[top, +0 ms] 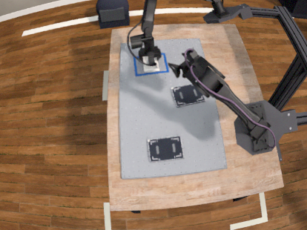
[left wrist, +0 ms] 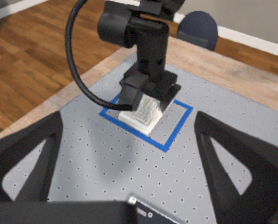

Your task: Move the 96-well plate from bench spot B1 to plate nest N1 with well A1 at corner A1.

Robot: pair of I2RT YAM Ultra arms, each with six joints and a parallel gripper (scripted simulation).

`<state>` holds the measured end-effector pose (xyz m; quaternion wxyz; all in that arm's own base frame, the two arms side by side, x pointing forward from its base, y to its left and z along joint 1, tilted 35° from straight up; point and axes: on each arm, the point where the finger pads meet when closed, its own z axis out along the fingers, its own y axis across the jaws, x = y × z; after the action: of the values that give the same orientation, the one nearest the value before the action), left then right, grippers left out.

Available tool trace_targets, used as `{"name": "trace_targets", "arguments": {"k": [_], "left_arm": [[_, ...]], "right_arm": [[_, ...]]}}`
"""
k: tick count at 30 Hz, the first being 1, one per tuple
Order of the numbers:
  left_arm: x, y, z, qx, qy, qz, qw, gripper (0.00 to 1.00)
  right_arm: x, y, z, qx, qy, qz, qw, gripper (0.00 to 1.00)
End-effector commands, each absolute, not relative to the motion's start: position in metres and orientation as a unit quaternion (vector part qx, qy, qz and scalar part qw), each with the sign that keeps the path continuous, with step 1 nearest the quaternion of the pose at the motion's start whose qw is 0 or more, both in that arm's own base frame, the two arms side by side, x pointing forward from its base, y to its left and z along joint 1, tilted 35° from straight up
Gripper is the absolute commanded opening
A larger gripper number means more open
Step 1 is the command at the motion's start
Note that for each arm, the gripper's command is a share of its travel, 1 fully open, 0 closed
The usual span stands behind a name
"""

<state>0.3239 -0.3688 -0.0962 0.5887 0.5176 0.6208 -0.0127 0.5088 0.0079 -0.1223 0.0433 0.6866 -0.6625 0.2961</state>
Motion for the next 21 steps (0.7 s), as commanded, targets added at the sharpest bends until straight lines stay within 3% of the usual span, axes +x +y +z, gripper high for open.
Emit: {"name": "trace_targets", "arguments": {"k": [1,21], "left_arm": [[0.3161,-0.37,-0.0993,0.522,0.621,-0.019,0.584,1.0],[0.3161,-0.37,-0.0993,0.522,0.621,-0.019,0.584,1.0]], "right_arm": [[0.5191,0.0192,-0.1195,0.692,-0.654,0.303,0.028,0.79],[0.5152,0.0121,-0.1287,0.693,-0.655,0.299,0.033,0.79]]}}
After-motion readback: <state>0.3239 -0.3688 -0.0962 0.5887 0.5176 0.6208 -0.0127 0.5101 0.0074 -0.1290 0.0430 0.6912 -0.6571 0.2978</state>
